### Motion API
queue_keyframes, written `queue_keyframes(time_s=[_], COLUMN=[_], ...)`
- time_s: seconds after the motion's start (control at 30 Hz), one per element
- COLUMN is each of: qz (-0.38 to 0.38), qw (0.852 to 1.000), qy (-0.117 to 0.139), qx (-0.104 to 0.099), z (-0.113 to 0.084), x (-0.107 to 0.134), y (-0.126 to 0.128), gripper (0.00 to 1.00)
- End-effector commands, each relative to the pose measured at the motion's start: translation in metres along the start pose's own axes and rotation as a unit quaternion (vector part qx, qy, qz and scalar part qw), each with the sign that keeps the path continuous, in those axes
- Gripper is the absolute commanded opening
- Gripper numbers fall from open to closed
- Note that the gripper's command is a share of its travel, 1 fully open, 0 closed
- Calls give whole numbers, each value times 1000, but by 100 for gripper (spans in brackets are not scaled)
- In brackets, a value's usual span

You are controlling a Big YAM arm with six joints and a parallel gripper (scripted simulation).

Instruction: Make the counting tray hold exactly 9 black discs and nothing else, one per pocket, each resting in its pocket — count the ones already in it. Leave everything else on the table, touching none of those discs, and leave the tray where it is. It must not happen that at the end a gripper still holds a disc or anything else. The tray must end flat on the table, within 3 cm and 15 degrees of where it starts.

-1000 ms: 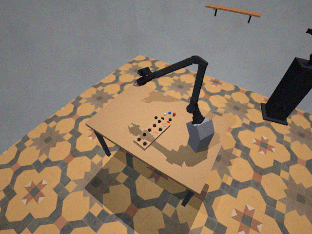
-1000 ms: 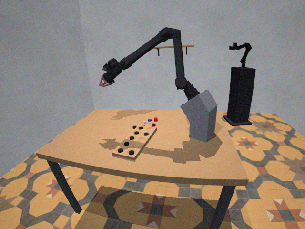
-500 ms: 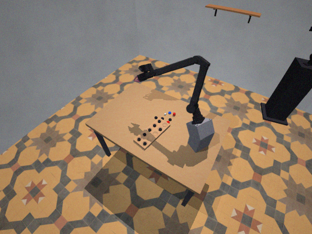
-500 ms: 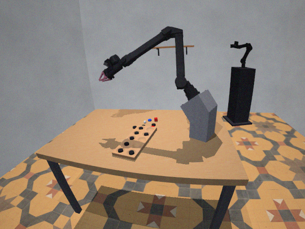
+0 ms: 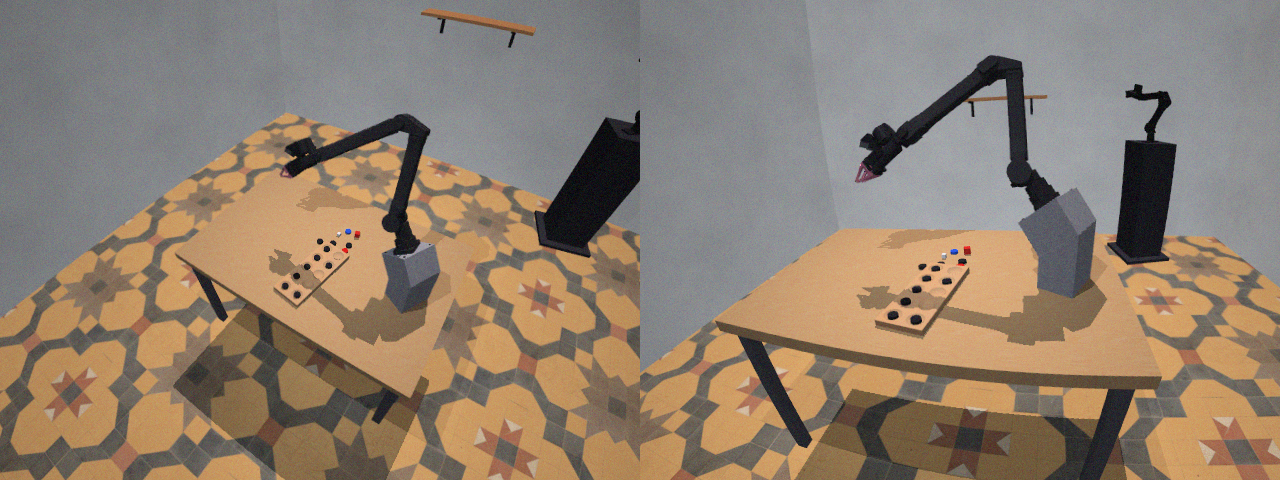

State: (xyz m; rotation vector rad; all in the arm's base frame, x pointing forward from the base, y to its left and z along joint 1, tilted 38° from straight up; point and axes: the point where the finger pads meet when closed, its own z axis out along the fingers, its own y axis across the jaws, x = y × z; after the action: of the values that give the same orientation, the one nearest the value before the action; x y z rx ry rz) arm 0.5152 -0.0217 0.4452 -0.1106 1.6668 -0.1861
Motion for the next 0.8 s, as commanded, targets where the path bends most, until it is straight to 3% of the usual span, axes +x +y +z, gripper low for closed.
queue_keyframes(time_s=[0.0,0.1,0.13,0.27,0.3,0.37,0.4,0.57,0.6,0.77], qz=[-43,-44,-85,-85,-86,-86,-127,-129,-170,-171], qw=[999,999,995,995,996,996,990,989,981,981], qy=[20,18,42,42,36,20,65,67,93,89], qx=[8,-3,13,13,3,5,16,5,15,6], z=[-1,-1,-4,-4,-3,-3,-8,-4,-9,-8], x=[17,15,37,38,35,15,59,62,85,83], y=[-8,3,-13,-13,-3,-4,-17,-7,-21,-12], gripper=[44,44,44,44,44,44,44,44,44,44])
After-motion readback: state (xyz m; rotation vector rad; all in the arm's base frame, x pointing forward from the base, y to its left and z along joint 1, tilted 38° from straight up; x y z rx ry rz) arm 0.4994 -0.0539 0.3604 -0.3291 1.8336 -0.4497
